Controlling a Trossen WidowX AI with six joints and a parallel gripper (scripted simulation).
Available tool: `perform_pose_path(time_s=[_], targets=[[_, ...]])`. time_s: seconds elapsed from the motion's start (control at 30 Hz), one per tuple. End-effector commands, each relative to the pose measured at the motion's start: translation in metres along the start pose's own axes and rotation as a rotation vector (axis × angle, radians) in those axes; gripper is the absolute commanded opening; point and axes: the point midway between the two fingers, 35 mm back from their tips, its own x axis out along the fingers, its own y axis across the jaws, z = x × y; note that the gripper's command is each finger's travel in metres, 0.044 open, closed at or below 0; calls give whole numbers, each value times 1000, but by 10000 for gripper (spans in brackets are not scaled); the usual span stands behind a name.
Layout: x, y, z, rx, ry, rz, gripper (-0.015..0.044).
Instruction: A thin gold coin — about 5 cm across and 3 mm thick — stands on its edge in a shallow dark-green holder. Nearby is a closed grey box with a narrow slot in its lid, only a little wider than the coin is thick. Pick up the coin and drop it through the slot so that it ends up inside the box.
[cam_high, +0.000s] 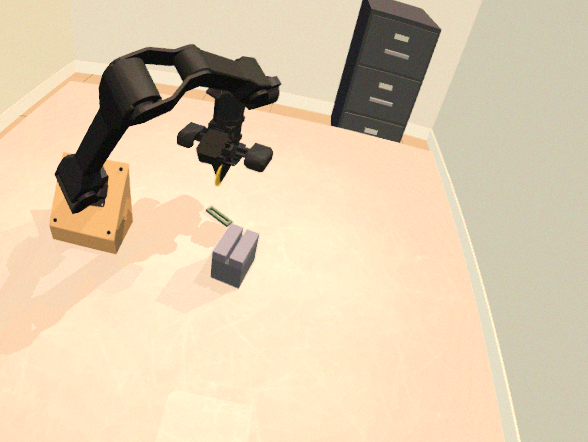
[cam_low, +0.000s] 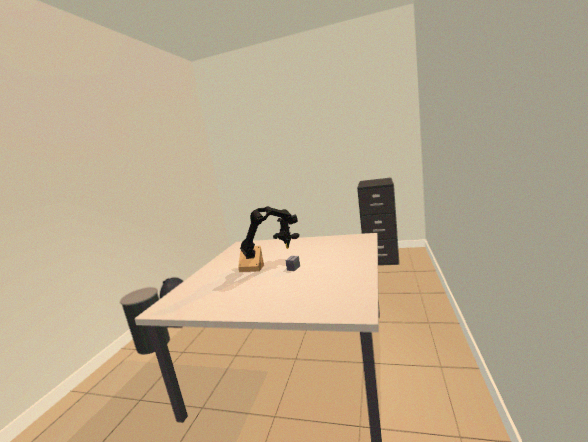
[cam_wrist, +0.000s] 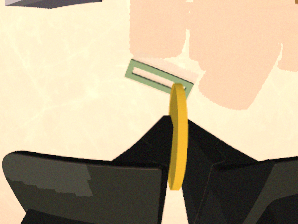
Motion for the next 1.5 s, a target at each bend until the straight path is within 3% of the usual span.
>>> perform_pose_path(time_s=[0.0,1.47], targets=[[-3,8,6,1,8,6,0],[-4,78,90,1,5,9,0]])
